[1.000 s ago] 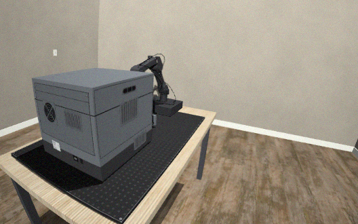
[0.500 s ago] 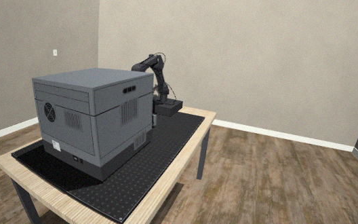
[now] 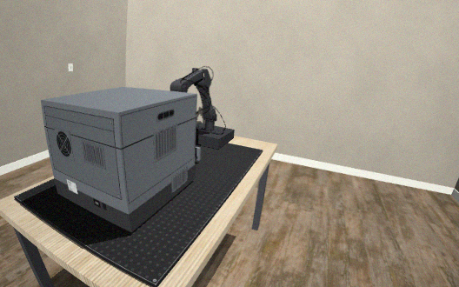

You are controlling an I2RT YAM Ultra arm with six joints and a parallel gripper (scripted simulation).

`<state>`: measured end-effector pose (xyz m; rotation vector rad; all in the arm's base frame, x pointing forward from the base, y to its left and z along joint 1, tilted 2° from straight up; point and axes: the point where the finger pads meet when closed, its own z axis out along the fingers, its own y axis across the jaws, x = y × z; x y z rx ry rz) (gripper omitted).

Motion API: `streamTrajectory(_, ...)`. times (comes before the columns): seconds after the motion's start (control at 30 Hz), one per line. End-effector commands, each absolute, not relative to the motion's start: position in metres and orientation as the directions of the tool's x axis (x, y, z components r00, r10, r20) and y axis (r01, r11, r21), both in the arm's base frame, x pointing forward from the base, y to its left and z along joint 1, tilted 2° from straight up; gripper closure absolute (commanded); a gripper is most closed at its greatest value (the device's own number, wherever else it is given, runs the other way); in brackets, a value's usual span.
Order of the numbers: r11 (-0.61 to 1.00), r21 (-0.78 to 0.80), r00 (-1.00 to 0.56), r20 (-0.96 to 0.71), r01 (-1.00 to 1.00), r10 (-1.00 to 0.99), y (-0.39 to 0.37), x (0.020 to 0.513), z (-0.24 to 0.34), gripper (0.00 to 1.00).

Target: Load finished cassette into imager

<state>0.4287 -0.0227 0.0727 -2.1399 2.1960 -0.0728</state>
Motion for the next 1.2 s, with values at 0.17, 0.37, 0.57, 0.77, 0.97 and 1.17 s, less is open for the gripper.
streamTrajectory(0.17,0.033,-0.093,-0.030,-0.035,-0.995,-0.999,-0.026,0.415,0.087,0.00)
streamTrajectory(0.37,0.029,-0.092,-0.026,-0.035,-0.995,-0.999,-0.024,0.410,0.089,0.00)
streamTrajectory(0.57,0.030,-0.092,-0.027,-0.035,-0.995,-0.999,-0.024,0.403,0.093,0.00)
streamTrajectory(0.77,0.033,-0.092,-0.030,-0.035,-0.995,-0.999,-0.025,0.396,0.097,0.00)
streamTrajectory(0.97,0.027,-0.092,-0.023,-0.035,-0.995,-0.999,-0.023,0.392,0.100,0.00)
streamTrajectory(1.17,0.030,-0.092,-0.027,-0.035,-0.995,-0.999,-0.024,0.385,0.104,0.00)
